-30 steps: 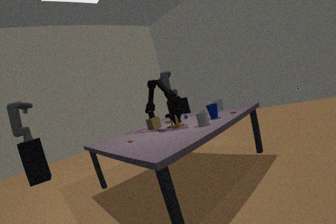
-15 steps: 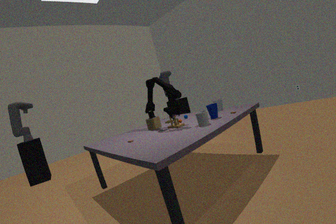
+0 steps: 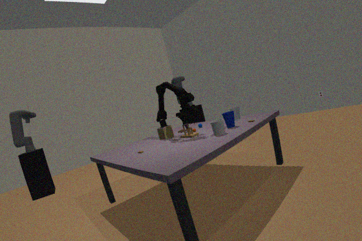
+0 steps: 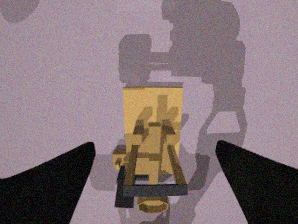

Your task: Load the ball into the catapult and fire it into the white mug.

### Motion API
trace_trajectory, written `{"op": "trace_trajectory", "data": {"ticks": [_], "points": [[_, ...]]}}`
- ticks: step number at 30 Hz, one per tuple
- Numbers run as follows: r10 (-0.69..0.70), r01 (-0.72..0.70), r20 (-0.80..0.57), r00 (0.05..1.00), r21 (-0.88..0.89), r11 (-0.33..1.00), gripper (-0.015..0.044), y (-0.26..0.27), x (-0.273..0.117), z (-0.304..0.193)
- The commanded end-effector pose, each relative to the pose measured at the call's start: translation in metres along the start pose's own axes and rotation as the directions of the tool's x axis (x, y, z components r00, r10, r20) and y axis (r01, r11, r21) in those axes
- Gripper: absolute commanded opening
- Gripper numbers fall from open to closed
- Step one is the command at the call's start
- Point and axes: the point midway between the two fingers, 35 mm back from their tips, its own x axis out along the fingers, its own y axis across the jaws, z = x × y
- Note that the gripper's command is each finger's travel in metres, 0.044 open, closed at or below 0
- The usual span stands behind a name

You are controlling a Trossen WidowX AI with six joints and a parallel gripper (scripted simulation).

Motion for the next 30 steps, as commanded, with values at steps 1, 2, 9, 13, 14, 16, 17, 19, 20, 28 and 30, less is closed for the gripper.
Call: {"op": "trace_trajectory", "data": {"ticks": [1,2,9,13,14,16,17,19,20,28,30], "points": [[-0.001,0.001,-0.034,0.999,0.003,1.0,0.044,0.0,0.03,-0.009],[-0.001,0.001,-0.034,0.999,0.003,1.0,0.044,0.0,0.03,-0.009],[-0.001,0.001,-0.034,0.999,0.003,1.0,0.044,0.0,0.035,-0.009],[-0.001,0.001,-0.034,0.999,0.003,1.0,0.044,0.0,0.042,-0.008],[-0.001,0.001,-0.034,0.999,0.003,1.0,0.044,0.0,0.044,-0.008],[-0.001,0.001,-0.034,0.999,0.003,1.0,0.044,0.0,0.047,-0.008],[-0.001,0.001,-0.034,0.999,0.003,1.0,0.044,0.0,0.049,-0.008],[-0.001,0.001,-0.034,0.999,0.003,1.0,0.044,0.0,0.052,-0.009],[-0.001,0.001,-0.034,0.999,0.003,1.0,0.044,0.0,0.053,-0.009],[-0.001,0.001,-0.034,0.999,0.003,1.0,0.044,-0.001,0.066,-0.009],[-0.001,0.001,-0.034,0.999,0.003,1.0,0.044,-0.001,0.07,-0.01]]}}
